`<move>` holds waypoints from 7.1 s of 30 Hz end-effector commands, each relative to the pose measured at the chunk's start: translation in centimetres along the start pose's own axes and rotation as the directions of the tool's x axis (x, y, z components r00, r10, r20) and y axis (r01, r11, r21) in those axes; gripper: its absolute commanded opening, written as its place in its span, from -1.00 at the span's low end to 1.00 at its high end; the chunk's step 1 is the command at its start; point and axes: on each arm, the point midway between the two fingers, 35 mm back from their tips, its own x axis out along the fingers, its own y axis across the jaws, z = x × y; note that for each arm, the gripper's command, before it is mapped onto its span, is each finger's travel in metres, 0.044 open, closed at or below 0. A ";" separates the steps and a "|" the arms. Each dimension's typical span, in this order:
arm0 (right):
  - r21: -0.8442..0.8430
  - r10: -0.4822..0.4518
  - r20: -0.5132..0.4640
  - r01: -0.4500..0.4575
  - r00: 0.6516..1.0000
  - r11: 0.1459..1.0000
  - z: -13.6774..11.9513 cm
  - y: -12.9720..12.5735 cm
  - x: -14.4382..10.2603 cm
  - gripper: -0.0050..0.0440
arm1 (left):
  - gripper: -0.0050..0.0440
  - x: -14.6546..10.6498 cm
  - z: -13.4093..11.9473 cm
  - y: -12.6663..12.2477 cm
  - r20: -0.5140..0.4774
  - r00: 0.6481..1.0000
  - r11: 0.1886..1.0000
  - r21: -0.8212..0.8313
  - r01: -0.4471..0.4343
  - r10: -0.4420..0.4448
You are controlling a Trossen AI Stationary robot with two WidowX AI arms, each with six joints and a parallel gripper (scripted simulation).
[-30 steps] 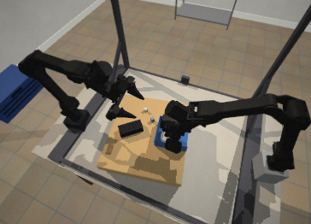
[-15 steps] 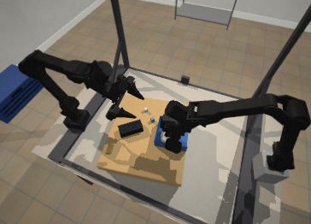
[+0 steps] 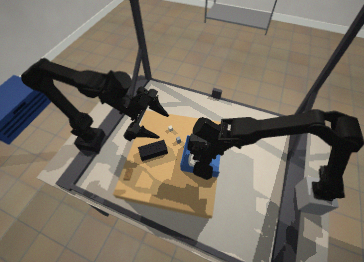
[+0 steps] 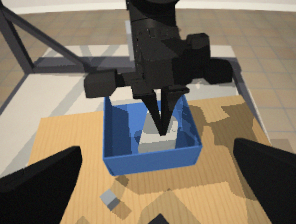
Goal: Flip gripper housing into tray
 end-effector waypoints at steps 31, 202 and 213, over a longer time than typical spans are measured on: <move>-0.003 -0.004 0.026 0.004 1.000 1.000 0.8 -0.1 -0.7 0.98 | -0.80 -1.3 -0.5 0.0 0.020 1.000 1.000 0.002 0.004 -0.004; -0.003 -0.004 0.026 0.004 1.000 1.000 0.8 -0.1 -0.7 0.98 | -0.80 -2.9 -3.2 0.0 0.019 1.000 1.000 0.002 0.004 -0.004; -0.003 -0.004 0.026 0.004 1.000 1.000 0.8 -0.1 -0.7 0.98 | -0.80 -3.0 -3.6 0.0 0.018 1.000 1.000 0.002 0.004 -0.004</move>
